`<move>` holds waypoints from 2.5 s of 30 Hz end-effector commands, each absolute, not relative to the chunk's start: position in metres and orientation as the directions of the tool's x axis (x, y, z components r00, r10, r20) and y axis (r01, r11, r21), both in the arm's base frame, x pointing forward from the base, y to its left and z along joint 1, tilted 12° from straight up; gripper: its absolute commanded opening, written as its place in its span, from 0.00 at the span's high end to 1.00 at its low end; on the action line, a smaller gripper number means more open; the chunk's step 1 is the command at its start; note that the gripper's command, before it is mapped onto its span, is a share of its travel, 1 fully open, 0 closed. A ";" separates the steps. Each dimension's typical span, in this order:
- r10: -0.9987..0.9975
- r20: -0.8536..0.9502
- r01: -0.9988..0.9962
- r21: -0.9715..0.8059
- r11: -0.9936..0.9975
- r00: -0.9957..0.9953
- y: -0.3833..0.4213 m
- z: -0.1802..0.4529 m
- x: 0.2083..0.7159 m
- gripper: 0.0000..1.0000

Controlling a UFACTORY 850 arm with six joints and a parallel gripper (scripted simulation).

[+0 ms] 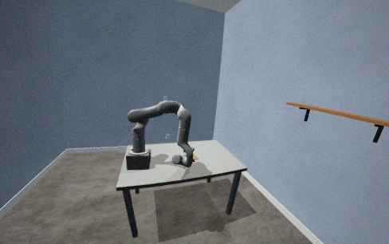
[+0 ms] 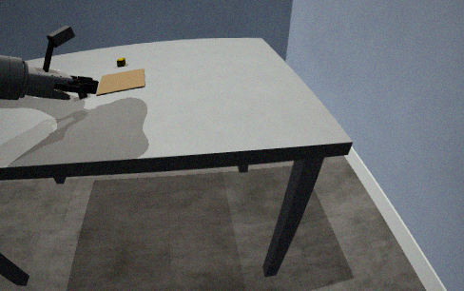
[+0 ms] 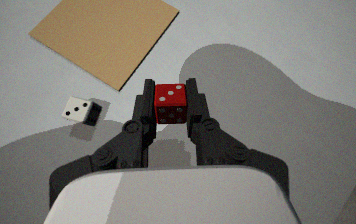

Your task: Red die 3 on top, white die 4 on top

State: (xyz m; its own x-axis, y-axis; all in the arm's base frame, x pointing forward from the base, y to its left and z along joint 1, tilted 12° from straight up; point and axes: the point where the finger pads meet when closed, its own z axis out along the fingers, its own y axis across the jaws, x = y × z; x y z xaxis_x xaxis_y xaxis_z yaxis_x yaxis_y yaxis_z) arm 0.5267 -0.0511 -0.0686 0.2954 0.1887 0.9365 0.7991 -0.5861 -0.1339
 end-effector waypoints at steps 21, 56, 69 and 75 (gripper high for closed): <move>0.189 0.937 0.799 -0.132 -0.586 0.293 -0.045 -0.098 0.528 0.79; 0.189 0.937 0.799 -0.132 -0.586 0.293 -0.045 -0.099 0.528 0.79; 0.189 0.937 0.799 -0.132 -0.586 0.293 -0.043 -0.106 0.528 0.79; 0.189 0.937 0.799 -0.132 -0.586 0.293 -0.043 -0.109 0.528 0.79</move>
State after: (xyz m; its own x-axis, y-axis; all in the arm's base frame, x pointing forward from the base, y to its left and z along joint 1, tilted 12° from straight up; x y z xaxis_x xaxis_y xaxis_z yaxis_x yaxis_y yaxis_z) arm 0.5271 -0.0426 -0.1077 0.2948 0.1886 0.9368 0.7992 -0.5860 -0.1336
